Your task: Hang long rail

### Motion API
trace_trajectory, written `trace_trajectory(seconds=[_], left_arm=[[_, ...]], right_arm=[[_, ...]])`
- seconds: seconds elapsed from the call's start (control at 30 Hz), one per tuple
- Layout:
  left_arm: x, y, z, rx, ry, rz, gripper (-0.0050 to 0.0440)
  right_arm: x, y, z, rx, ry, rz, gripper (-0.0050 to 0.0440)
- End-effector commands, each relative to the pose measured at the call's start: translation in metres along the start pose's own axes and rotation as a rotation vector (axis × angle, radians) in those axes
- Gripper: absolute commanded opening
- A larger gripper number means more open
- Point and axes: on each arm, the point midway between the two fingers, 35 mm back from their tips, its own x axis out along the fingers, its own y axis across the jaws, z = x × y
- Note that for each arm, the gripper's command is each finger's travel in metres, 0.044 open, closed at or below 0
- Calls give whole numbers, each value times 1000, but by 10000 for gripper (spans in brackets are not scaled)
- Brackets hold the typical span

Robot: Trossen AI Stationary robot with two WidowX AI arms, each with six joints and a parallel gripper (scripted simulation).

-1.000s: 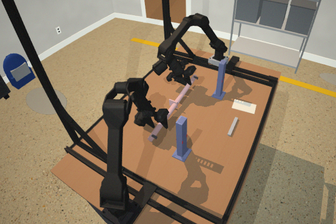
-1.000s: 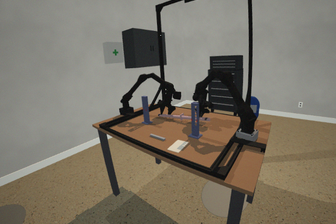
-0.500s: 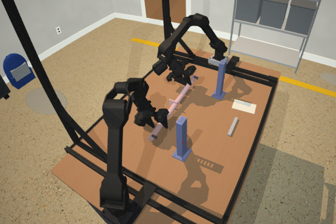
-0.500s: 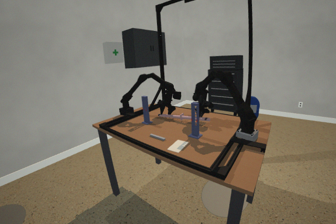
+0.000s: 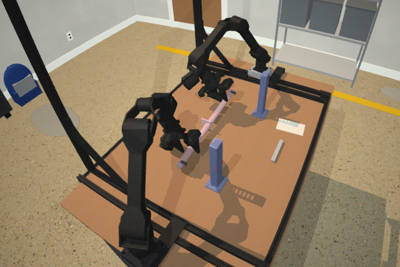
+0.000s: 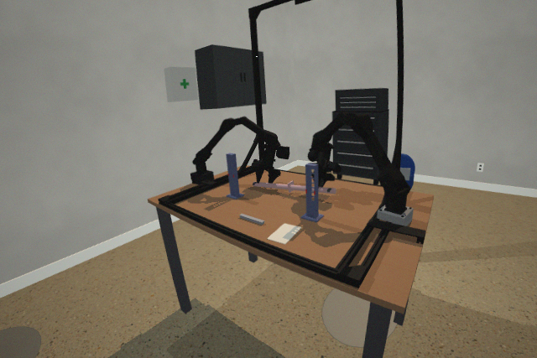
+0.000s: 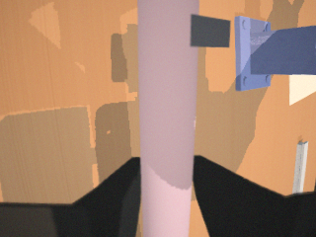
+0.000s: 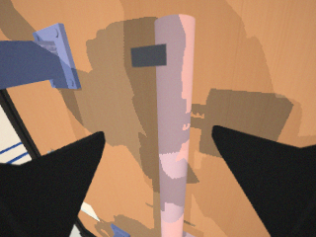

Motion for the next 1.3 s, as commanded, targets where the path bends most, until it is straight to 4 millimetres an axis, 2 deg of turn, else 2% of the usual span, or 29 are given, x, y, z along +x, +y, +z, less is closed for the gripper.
trace_trajectory(seconds=[0.0,0.1,0.2,0.27,0.5,1.1,1.27], left_arm=[[0,-1,-1,-3,3,-6,0],[0,-1,-1,-3,3,-6,0],[0,-1,-1,-3,3,-6,0],[0,-1,-1,-3,3,-6,0],[0,-1,-1,-3,3,-6,0],[0,-1,-1,-3,3,-6,0],[0,-1,-1,-3,3,-6,0]], right_arm=[[1,-10,0,2,2,-31,440],[0,-10,0,2,2,-31,440],[-12,-9,0,2,2,-31,440],[-12,-9,0,2,2,-31,440],[-48,-6,3,2,2,-31,440],[-49,-8,0,2,2,-31,440],[-39,-12,-1,1,5,23,320]])
